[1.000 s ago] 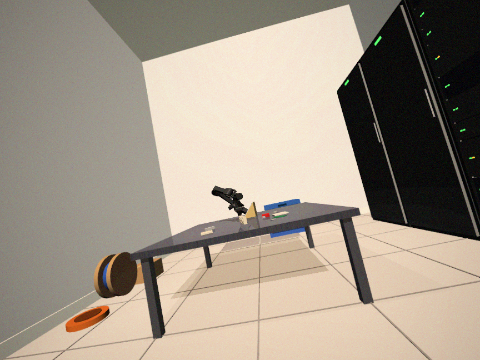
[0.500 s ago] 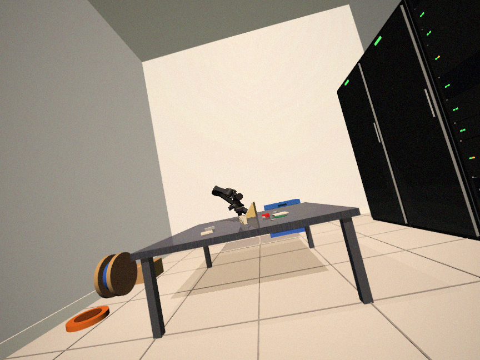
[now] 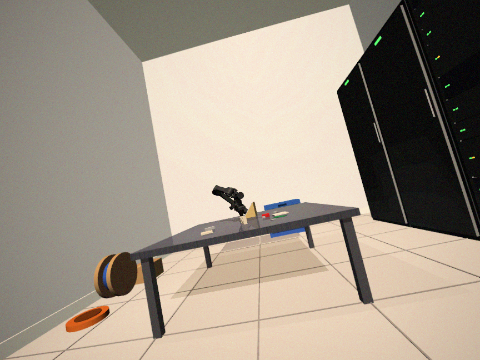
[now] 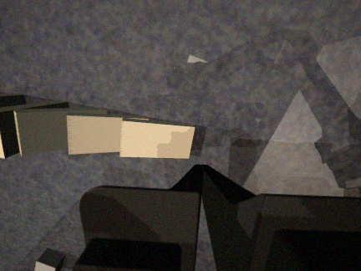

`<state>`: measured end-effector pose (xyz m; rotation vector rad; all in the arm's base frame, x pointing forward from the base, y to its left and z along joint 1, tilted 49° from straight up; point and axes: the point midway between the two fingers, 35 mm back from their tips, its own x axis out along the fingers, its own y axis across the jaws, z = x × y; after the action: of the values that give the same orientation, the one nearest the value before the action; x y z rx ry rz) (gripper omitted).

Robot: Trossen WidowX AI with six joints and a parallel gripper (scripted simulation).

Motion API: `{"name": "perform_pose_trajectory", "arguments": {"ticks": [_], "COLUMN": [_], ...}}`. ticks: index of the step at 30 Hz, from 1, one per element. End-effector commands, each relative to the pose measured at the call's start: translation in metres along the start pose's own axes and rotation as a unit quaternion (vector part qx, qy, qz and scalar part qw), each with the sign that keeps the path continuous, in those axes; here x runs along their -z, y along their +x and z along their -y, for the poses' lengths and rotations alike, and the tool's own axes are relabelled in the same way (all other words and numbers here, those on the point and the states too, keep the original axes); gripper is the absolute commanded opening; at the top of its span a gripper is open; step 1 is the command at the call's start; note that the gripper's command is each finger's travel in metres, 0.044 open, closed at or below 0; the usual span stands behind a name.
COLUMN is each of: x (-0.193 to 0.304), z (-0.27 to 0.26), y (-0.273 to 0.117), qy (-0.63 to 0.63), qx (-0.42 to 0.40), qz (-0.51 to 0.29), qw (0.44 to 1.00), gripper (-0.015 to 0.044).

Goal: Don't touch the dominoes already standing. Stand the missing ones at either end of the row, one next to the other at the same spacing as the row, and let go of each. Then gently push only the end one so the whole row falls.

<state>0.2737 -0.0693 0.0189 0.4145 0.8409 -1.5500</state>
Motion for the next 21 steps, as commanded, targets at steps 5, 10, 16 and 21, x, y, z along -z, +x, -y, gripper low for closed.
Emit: {"name": "perform_pose_trajectory", "arguments": {"ticks": [5, 10, 16, 21], "x": [-0.006, -0.013, -0.013, -0.013], "z": [-0.023, -0.026, -0.026, -0.026], "y": [-0.041, -0.053, -0.053, -0.053], "qy": [0.048, 0.065, 0.065, 0.065], "qx": [0.002, 0.003, 0.003, 0.003], "qz": [0.011, 0.019, 0.019, 0.019], "qw": [0.999, 0.998, 0.998, 0.998], "gripper": [0.0000, 0.0000, 0.0000, 0.0000]}}
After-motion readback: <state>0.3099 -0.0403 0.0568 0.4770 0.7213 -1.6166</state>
